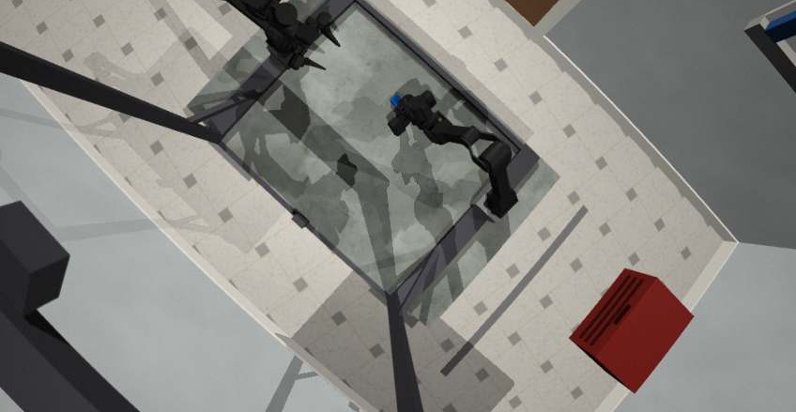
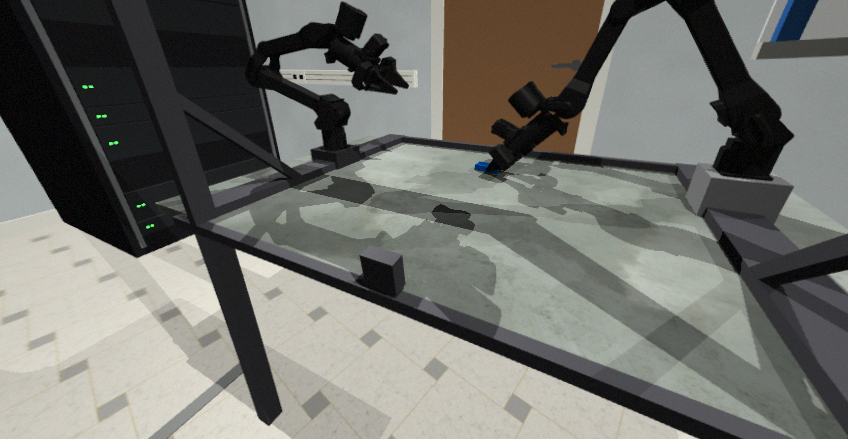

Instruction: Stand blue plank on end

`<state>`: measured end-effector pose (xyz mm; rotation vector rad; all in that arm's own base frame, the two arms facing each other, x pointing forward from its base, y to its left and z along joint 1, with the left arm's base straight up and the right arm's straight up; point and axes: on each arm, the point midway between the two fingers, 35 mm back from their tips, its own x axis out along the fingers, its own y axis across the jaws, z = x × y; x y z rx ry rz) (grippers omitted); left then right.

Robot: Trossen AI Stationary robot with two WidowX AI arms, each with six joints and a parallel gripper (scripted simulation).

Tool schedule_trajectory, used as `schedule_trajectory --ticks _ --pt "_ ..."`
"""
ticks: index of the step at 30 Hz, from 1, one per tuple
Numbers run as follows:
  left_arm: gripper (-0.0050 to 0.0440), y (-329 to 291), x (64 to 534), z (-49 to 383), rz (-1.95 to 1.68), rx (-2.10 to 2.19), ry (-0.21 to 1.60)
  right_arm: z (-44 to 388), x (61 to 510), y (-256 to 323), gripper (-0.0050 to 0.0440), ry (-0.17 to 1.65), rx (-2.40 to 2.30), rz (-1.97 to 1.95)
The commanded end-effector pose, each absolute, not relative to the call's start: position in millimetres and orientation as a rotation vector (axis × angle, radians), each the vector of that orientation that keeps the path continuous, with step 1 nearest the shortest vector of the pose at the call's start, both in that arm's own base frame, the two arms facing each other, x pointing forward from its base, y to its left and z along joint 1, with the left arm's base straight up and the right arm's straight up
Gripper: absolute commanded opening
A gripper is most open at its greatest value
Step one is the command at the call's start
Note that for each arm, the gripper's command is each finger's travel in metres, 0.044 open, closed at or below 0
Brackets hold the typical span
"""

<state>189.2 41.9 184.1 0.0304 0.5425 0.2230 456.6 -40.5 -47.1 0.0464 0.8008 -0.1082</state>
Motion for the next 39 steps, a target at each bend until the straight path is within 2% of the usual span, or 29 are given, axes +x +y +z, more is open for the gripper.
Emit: schedule_trajectory --ticks 1,4,6,7,12,21,29,39 --pt "0.0400 43.5 189.7 185.0 0.236 0.031 0.524 -29.2 466.9 -40.8 0.0116 0.750 0.045 -0.111" --pt "0.0400 43.8 189.6 182.7 0.237 0.033 0.521 -26.7 466.9 -40.6 0.0065 0.747 0.045 -0.111" --pt "0.0400 43.9 189.5 181.2 0.238 0.034 0.519 -18.6 467.2 -40.5 0.0113 0.742 0.045 -0.111" --pt "0.0400 44.1 189.7 181.0 0.238 0.038 0.515 -12.8 468.8 -40.6 0.0122 0.737 0.045 -0.111" --pt "0.0400 45.5 193.6 197.1 0.243 0.050 0.450 27.3 469.1 -40.5 0.0122 0.731 0.045 -0.111" --pt "0.0400 47.1 198.5 212.7 0.248 0.056 0.411 53.2 466.6 -40.6 0.0122 0.763 0.141 -0.142" --pt "0.0400 48.2 205.2 216.7 0.244 0.060 0.408 40.1 457.2 -42.7 0.0122 0.927 0.543 -0.296" --pt "0.0400 50.4 211.4 217.6 0.246 0.063 0.415 35.4 448.5 -46.4 0.0122 1.044 0.971 -0.455"
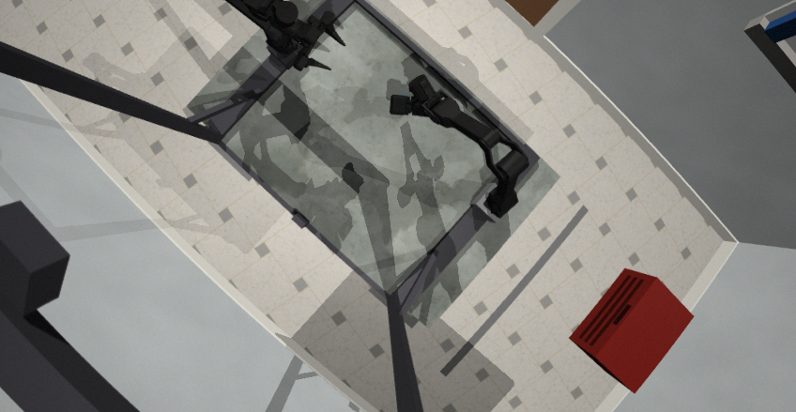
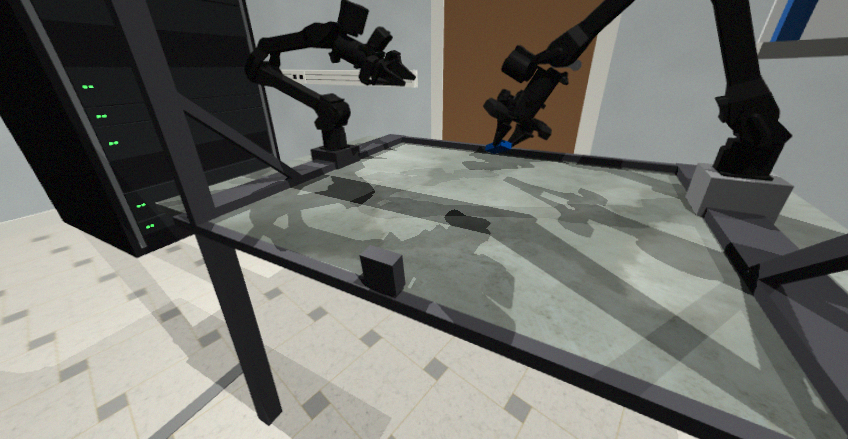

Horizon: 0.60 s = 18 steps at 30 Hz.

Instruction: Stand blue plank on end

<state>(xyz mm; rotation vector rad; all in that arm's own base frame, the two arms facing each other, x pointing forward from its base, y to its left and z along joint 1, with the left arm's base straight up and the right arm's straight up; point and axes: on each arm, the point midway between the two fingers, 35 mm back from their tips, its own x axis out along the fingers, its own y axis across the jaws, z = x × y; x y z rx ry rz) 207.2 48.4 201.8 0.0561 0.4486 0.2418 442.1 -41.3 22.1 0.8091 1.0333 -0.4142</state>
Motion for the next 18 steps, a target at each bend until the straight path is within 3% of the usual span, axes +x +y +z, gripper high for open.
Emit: schedule_trajectory --ticks 1,18 --pt "0.0400 50.6 212.1 217.7 0.246 0.064 0.416 34.7 447.4 -46.9 0.0122 1.056 1.021 -0.473" --pt "0.0400 53.9 222.4 218.2 0.246 0.071 0.428 14.7 421.6 -54.8 0.0122 1.200 1.841 -0.780"
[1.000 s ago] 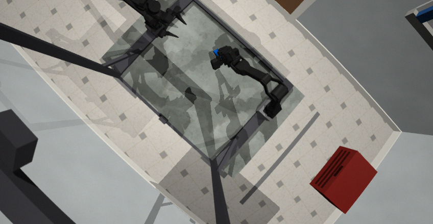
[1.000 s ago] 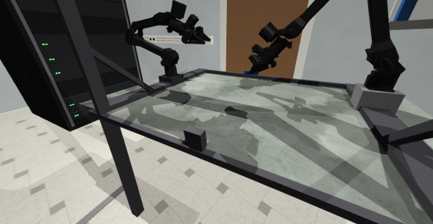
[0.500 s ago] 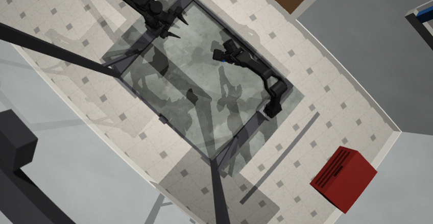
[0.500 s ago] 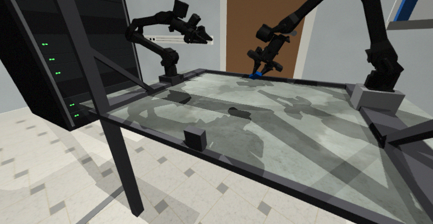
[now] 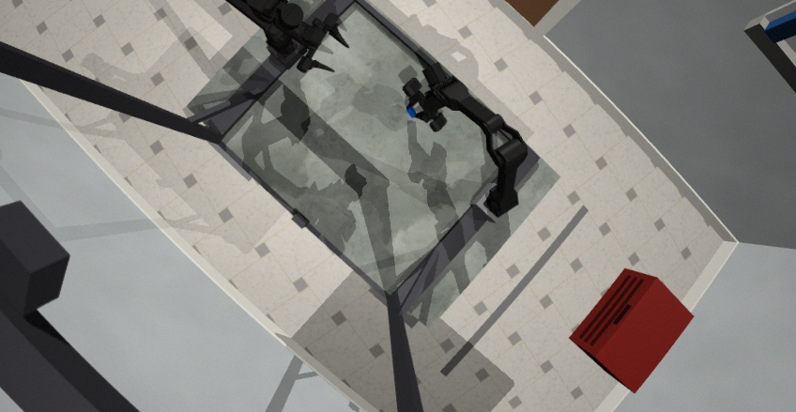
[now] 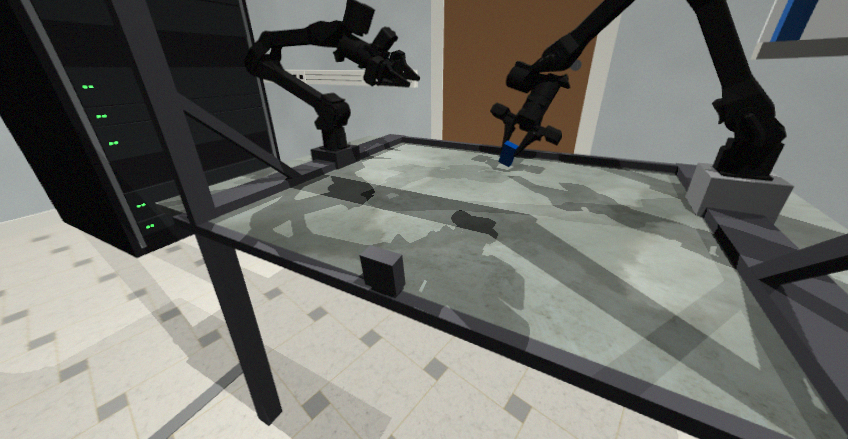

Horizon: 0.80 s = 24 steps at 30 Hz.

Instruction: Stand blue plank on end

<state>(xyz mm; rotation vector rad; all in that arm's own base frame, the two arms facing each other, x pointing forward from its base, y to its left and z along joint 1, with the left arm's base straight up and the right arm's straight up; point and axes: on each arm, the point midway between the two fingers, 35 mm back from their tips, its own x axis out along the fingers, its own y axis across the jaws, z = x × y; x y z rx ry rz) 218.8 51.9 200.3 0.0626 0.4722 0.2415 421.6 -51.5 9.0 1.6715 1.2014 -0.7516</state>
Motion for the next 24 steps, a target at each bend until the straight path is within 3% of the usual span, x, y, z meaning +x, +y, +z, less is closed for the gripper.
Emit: schedule_trajectory --ticks 1,12,24 --pt "0.0400 54.1 223.0 218.2 0.246 0.071 0.428 12.1 418.5 -54.8 0.0122 1.207 1.896 -0.803" --pt "0.0400 55.9 229.4 217.8 0.243 0.075 0.437 5.3 406.5 -58.5 0.0122 1.210 2.320 -0.942" --pt "0.0400 57.7 236.4 215.1 0.238 0.078 0.455 -4.5 412.1 -52.3 0.0122 1.216 2.326 -0.951"
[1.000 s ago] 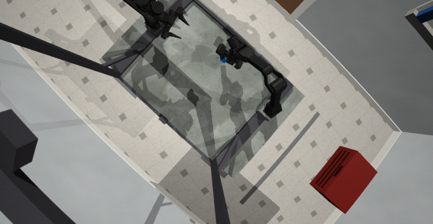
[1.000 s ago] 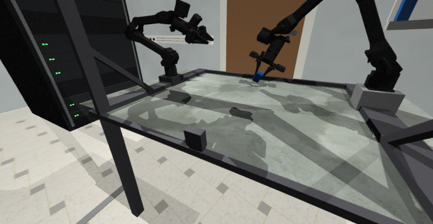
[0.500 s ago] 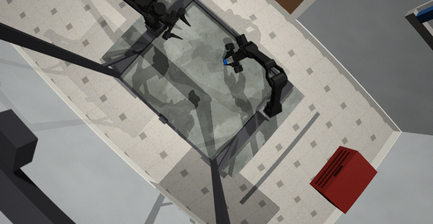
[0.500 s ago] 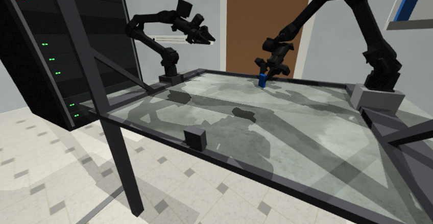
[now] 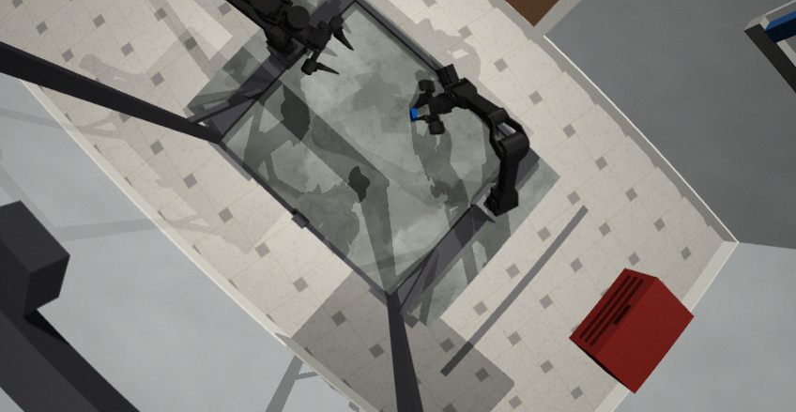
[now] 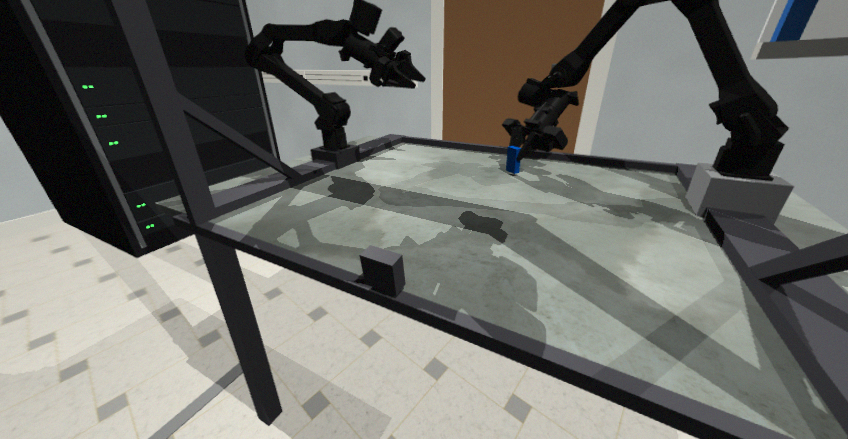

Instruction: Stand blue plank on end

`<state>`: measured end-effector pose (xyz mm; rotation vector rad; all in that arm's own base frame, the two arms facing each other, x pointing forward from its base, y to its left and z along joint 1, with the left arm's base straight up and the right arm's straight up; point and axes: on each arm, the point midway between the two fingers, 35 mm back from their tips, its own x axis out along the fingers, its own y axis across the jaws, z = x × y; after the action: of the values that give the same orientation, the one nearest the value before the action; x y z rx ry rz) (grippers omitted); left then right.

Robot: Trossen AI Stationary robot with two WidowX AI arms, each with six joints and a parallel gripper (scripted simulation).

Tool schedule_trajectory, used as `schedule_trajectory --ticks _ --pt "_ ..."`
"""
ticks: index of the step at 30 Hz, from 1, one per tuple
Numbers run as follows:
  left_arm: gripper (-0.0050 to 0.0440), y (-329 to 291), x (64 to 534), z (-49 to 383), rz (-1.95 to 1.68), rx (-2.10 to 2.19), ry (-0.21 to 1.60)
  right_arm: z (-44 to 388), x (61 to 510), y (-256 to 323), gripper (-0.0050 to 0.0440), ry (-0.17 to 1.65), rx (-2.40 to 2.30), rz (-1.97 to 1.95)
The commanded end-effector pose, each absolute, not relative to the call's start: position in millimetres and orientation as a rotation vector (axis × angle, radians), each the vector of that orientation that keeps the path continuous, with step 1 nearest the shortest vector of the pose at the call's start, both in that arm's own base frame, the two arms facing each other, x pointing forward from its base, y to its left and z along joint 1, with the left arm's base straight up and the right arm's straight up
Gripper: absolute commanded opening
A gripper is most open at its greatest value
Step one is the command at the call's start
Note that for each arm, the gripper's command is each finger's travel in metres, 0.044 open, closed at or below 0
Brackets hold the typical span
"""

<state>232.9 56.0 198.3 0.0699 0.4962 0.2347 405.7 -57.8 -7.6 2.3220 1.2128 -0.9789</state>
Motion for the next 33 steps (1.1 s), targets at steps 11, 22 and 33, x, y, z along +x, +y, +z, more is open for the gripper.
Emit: schedule_trajectory --ticks 11,22,33 --pt "0.0400 56.5 240.8 193.7 0.221 0.082 0.504 1.1 414.3 -54.2 0.0122 1.202 2.326 -0.933" --pt "0.0400 59.2 243.5 198.2 0.230 0.086 0.482 6.2 414.1 -58.6 0.0122 1.191 2.335 -0.876" --pt "0.0400 59.2 243.5 201.9 0.233 0.086 0.472 1.2 413.0 -57.7 0.0207 1.198 2.335 -0.895"
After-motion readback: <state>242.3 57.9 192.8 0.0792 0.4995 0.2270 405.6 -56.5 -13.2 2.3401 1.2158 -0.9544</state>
